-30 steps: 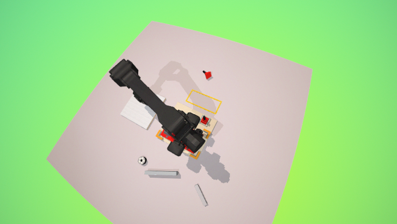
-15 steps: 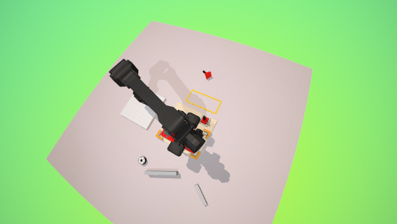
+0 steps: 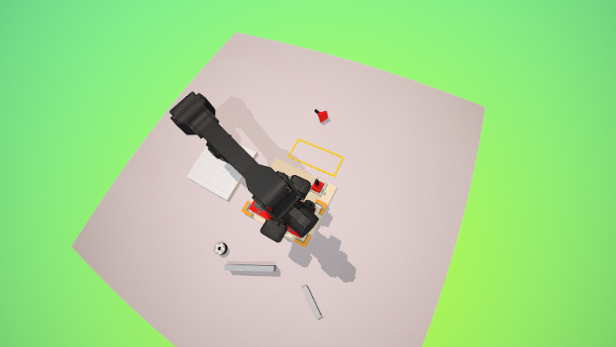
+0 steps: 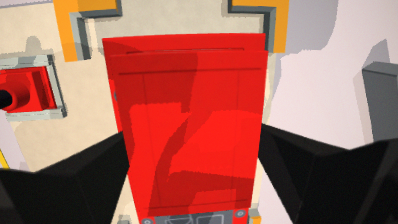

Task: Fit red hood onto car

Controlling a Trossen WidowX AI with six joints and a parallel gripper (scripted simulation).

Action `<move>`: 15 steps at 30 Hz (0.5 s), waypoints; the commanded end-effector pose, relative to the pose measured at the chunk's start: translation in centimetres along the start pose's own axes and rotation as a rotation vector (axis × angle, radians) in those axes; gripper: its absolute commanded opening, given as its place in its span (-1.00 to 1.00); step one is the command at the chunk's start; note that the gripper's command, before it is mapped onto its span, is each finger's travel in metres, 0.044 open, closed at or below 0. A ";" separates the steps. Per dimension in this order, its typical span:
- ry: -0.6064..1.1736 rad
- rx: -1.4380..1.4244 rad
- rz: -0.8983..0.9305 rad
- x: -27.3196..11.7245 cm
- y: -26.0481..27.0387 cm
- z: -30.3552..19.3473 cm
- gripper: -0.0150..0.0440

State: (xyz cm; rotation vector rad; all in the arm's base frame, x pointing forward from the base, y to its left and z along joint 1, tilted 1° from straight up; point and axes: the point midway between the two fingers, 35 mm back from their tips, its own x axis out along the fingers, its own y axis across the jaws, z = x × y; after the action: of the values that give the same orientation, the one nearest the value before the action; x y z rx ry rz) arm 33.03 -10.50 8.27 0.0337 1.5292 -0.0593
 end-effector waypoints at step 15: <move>0.004 -0.004 0.003 0.7 0.0 -0.1 -0.49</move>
State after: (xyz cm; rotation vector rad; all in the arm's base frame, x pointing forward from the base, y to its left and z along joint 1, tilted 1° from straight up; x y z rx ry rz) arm 33.00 -10.50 7.91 0.0345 1.5296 -0.0586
